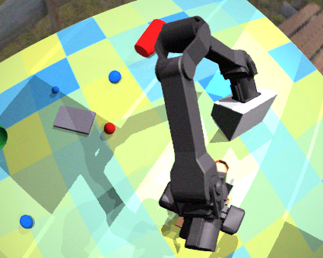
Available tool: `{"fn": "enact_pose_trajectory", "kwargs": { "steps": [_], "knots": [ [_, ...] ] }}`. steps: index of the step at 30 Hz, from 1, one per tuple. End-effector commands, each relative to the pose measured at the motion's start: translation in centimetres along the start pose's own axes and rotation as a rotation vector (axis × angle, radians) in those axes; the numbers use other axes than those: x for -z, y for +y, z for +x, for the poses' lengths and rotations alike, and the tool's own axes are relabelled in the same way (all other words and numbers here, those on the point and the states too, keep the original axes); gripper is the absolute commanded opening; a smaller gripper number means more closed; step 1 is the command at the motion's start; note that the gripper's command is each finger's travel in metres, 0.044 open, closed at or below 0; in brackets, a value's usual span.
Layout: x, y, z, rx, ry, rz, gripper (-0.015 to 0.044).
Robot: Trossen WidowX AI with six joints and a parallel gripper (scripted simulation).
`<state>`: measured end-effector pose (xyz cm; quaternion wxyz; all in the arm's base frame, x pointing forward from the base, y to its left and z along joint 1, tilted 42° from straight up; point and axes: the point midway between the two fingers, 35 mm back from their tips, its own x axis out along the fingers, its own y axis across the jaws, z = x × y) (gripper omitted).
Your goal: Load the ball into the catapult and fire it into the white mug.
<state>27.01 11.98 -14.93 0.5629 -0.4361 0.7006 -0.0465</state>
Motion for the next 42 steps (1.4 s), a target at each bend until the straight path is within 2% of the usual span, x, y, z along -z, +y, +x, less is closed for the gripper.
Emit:
{"fn": "enact_pose_trajectory", "kwargs": {
  "steps": [1,15,18,22,24,26,27,38,42],
  "knots": [
    [0.0,0.0,-0.1,0.0,-0.002,0.001,0.0],
    [0.0,0.0,-0.1,0.0,-0.002,0.001,0.0367],
    [-0.3,0.0,-2.4,-0.002,-0.003,0.0,0.044],
    [-0.1,0.1,-9.0,-0.004,-0.002,0.0,0.044],
    [0.1,0.1,-10.1,-0.004,-0.002,-0.001,0.044],
    [0.1,0.1,-10.1,-0.004,-0.002,-0.001,0.044],
    [-0.3,0.1,-8.2,0.0,-0.008,-0.008,0.044],
    [0.2,0.1,-9.4,0.001,-0.011,-0.009,0.044],
    [0.1,0.1,-5.2,0.002,-0.011,-0.009,0.044]
  ]
}}
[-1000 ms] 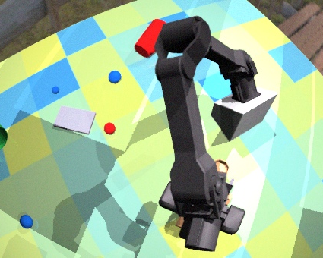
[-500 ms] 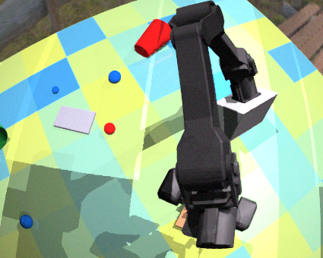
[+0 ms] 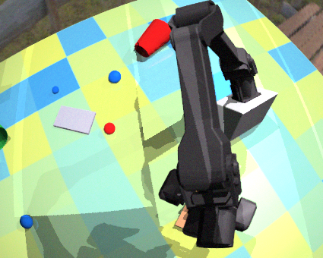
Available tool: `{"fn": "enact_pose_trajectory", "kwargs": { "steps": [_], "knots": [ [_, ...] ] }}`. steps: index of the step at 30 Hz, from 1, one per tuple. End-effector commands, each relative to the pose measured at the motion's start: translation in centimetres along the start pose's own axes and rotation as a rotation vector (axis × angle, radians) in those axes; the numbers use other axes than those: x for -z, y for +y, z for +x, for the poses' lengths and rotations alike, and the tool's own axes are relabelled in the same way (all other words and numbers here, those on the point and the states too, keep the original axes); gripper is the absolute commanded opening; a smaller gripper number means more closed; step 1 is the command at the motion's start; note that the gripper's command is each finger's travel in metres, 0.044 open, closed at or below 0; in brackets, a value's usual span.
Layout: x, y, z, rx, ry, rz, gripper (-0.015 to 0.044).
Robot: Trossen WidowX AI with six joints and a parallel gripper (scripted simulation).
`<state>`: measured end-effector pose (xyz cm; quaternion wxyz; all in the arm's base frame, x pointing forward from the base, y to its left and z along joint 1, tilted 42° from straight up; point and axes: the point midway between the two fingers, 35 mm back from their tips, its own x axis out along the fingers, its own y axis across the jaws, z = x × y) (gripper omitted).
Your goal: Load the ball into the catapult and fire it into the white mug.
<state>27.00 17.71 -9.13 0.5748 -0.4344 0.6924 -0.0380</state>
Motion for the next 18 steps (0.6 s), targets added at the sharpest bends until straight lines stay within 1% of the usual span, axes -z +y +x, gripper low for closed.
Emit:
{"fn": "enact_pose_trajectory", "kwargs": {
  "steps": [1,8,18],
  "knots": [
    [0.6,-0.2,3.2,0.008,0.022,-0.01,0.044],
    [0.6,-0.2,3.4,0.008,0.022,-0.01,0.044],
    [0.5,-0.2,5.0,0.008,0.022,-0.01,0.044]
  ]
}}
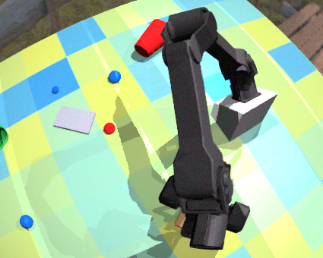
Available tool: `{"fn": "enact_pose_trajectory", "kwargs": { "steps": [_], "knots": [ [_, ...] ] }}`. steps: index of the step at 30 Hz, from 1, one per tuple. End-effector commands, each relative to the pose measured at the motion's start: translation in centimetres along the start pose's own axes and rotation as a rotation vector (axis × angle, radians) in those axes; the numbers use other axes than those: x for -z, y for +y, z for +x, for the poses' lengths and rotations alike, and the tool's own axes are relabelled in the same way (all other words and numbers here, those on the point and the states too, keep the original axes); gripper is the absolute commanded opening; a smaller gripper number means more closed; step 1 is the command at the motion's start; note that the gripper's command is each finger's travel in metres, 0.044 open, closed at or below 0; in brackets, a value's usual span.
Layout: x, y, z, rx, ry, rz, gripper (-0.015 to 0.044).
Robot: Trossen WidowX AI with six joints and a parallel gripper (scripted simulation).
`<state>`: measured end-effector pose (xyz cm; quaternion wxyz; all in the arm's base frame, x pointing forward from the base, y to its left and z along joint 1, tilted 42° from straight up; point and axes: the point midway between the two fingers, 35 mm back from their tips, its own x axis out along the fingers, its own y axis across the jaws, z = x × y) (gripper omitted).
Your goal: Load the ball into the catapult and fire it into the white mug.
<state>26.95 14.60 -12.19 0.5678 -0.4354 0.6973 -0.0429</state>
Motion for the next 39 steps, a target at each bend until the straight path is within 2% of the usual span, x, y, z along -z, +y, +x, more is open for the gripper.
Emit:
{"fn": "enact_pose_trajectory", "kwargs": {
  "steps": [1,24,36,39],
  "knots": [
    [0.1,0.0,0.9,0.005,0.003,-0.009,0.044],
    [0.3,-0.1,4.2,0.007,0.004,-0.009,0.044],
    [0.1,-0.1,3.8,0.002,0.002,0.0,0.0125],
    [0.1,-0.1,3.8,0.002,0.002,0.0,0.0105]
  ]
}}
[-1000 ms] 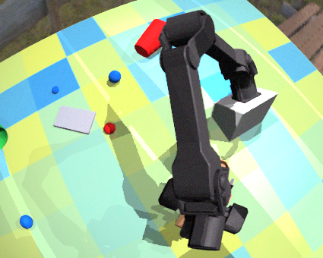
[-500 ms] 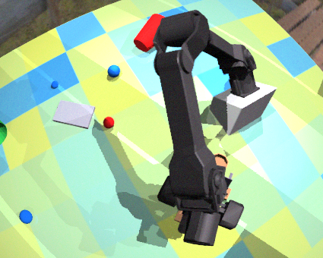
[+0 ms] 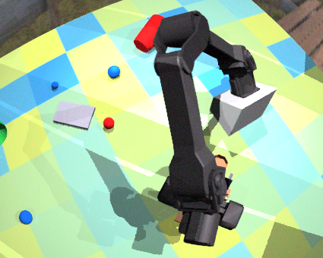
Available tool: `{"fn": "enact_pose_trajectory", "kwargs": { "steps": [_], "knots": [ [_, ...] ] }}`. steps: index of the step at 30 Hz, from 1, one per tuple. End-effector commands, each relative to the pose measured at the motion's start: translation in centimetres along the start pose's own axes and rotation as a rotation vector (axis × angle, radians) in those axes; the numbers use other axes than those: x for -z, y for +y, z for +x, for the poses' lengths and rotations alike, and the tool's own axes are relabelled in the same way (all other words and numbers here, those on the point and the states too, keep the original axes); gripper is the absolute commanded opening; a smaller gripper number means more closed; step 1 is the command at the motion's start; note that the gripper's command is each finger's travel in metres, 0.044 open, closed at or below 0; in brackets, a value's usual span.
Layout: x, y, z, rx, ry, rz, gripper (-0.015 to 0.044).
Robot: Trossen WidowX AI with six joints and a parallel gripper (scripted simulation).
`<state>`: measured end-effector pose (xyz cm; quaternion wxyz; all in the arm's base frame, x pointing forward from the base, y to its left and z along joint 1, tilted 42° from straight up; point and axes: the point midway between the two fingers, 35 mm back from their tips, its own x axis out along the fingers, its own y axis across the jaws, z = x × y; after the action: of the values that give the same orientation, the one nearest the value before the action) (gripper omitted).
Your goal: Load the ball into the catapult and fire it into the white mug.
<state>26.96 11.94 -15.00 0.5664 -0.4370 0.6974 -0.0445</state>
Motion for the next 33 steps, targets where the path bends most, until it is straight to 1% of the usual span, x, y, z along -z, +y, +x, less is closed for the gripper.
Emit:
{"fn": "enact_pose_trajectory", "kwargs": {
  "steps": [1,2,3,5,6,8,11,33],
  "knots": [
    [0.0,0.0,-0.1,-0.002,-0.001,0.001,0.0098],
    [0.0,0.0,-0.1,-0.002,-0.001,0.001,0.0092],
    [-0.1,0.0,-0.3,-0.002,-0.001,0.001,0.0065],
    [-0.1,0.0,-2.5,-0.002,-0.001,0.0,0.0013],
    [-0.1,0.1,-3.9,-0.002,-0.001,0.0,0.0],
    [0.0,0.1,-5.0,-0.002,-0.001,0.0,0.0],
    [0.0,0.1,-5.0,-0.002,-0.001,0.0,0.0],
    [-0.2,0.0,-1.7,0.001,-0.001,-0.006,0.0]
  ]
}}
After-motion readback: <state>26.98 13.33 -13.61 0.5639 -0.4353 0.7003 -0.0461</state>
